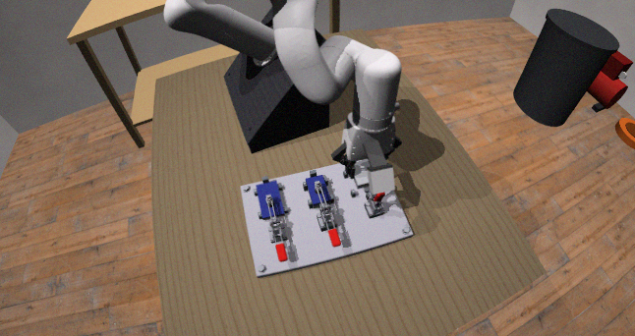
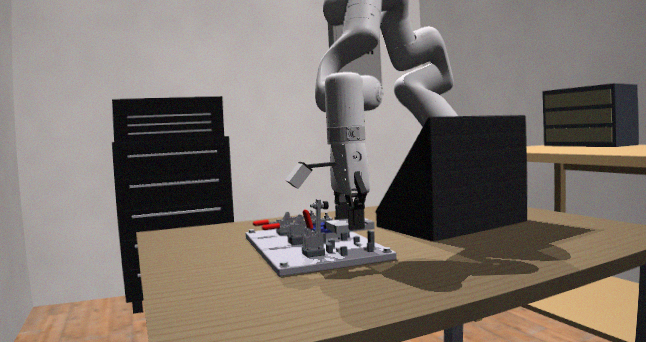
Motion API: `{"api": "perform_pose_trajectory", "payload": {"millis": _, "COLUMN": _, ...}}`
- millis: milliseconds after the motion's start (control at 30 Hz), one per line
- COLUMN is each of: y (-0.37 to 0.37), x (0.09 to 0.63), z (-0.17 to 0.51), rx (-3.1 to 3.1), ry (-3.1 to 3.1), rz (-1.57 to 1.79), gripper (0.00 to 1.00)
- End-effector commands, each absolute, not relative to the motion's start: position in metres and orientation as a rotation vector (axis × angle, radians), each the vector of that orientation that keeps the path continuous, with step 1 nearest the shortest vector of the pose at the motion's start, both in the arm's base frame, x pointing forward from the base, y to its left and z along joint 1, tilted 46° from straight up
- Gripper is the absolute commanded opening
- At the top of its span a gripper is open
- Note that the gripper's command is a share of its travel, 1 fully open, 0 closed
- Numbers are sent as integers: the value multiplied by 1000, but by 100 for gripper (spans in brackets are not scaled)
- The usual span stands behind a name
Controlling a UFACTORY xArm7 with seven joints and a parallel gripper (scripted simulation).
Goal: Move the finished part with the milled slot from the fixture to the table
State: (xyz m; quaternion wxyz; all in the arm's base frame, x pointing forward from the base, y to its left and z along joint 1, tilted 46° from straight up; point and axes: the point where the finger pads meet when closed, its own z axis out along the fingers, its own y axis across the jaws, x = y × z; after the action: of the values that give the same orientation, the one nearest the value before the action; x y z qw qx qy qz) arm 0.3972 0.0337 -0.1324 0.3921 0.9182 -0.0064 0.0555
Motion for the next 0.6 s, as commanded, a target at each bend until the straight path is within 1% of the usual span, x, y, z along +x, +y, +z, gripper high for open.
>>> {"api": "perform_pose_trajectory", "payload": {"millis": 0, "y": 39, "x": 397, "z": -129, "rx": 2335, "ry": -14, "rz": 145, "gripper": 0}}
{"api": "perform_pose_trajectory", "payload": {"millis": 567, "y": 58, "x": 388, "z": -112, "rx": 2335, "ry": -14, "rz": 145, "gripper": 0}}
